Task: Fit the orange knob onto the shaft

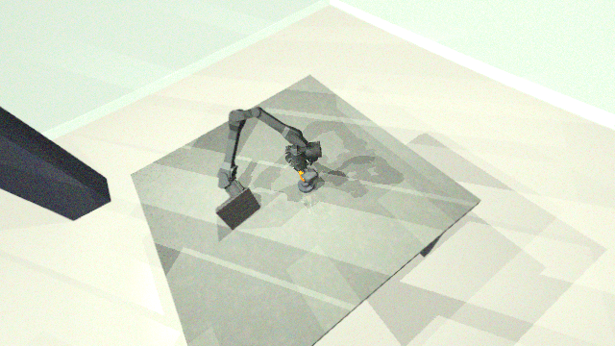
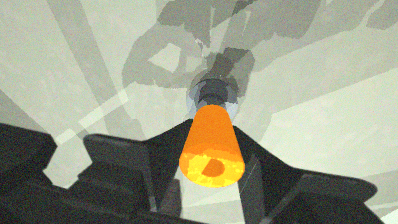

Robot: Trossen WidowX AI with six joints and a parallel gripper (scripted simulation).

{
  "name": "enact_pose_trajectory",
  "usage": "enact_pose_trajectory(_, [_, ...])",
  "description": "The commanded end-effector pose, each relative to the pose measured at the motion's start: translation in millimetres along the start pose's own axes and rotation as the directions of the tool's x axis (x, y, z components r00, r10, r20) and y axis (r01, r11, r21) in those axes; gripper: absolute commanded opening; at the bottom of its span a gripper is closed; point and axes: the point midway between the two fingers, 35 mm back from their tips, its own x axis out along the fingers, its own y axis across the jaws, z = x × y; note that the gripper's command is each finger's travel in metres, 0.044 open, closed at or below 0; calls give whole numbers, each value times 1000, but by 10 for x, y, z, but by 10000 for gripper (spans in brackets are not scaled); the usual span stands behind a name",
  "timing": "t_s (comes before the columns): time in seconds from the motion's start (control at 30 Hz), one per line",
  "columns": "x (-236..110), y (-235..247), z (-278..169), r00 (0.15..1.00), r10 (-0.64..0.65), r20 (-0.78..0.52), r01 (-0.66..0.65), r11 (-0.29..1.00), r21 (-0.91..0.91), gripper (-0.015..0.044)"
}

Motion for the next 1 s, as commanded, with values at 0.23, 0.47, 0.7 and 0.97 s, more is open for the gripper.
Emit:
enact_pose_trajectory(0.23, [119,-3,-17,1000,9,-6,-9,1000,1,0])
enact_pose_trajectory(0.47, [144,4,-23,1000,9,-6,-9,1000,1,0])
enact_pose_trajectory(0.7, [152,8,-19,1000,9,-6,-9,1000,1,0])
enact_pose_trajectory(0.97, [156,8,-16,1000,9,-6,-9,1000,1,0])
